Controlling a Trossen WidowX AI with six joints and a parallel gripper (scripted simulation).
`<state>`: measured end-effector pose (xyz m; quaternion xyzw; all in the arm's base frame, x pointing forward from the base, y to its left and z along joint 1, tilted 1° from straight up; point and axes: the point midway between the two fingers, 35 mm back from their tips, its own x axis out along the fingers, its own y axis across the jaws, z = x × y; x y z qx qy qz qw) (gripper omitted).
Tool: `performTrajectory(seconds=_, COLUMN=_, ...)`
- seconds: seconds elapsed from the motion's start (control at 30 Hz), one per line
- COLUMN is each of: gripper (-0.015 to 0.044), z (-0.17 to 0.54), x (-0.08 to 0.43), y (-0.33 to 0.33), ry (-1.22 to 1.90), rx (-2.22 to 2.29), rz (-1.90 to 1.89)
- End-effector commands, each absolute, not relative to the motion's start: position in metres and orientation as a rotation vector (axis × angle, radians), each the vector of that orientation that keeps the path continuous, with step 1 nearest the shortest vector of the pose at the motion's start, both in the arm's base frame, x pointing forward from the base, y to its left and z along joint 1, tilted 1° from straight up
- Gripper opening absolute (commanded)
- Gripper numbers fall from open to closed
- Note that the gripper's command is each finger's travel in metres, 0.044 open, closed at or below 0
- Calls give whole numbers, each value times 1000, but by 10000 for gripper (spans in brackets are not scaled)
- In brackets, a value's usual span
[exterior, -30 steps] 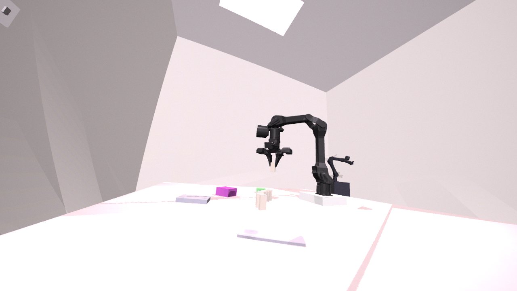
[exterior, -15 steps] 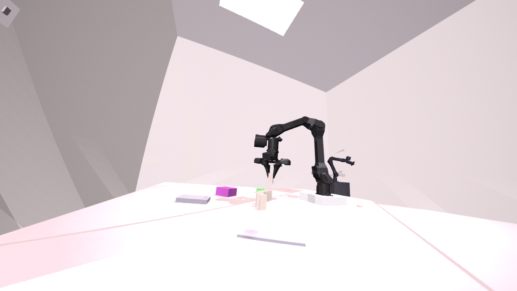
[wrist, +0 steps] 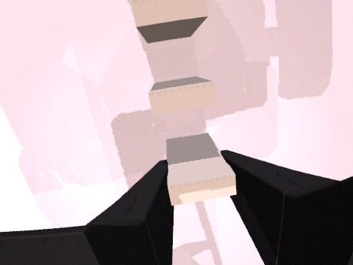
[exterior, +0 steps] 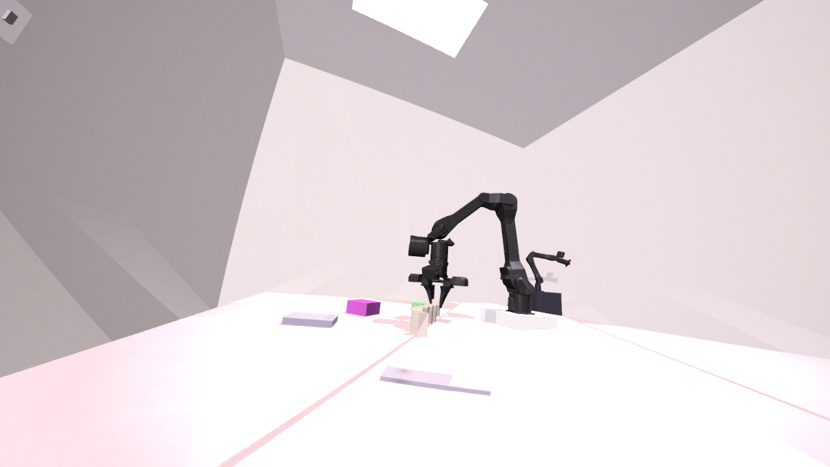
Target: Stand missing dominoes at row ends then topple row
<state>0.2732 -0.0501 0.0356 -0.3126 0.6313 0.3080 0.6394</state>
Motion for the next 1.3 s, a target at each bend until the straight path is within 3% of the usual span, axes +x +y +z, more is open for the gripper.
performTrajectory(seconds=0.0, gripper=107, z=27, x=272, y=-50, ry=1440, rx=-714, rz=706)
performTrajectory(seconds=0.33, gripper=107, z=27, x=272, y=-50, ry=1440, rx=-714, rz=706)
performTrajectory(seconds=0.77, gripper=440, z=27, x=272, y=-50, ry=1440, rx=-714, rz=706)
performTrajectory(seconds=0.9, gripper=440, z=36, x=274, y=-50, ry=1440, rx=-714, rz=706)
performTrajectory(seconds=1.17, gripper=440, z=149, x=272, y=-50, ry=1441, rx=-713, rz=703)
performTrajectory(seconds=1.27, gripper=440, z=159, x=270, y=-50, ry=1441, rx=-713, rz=703)
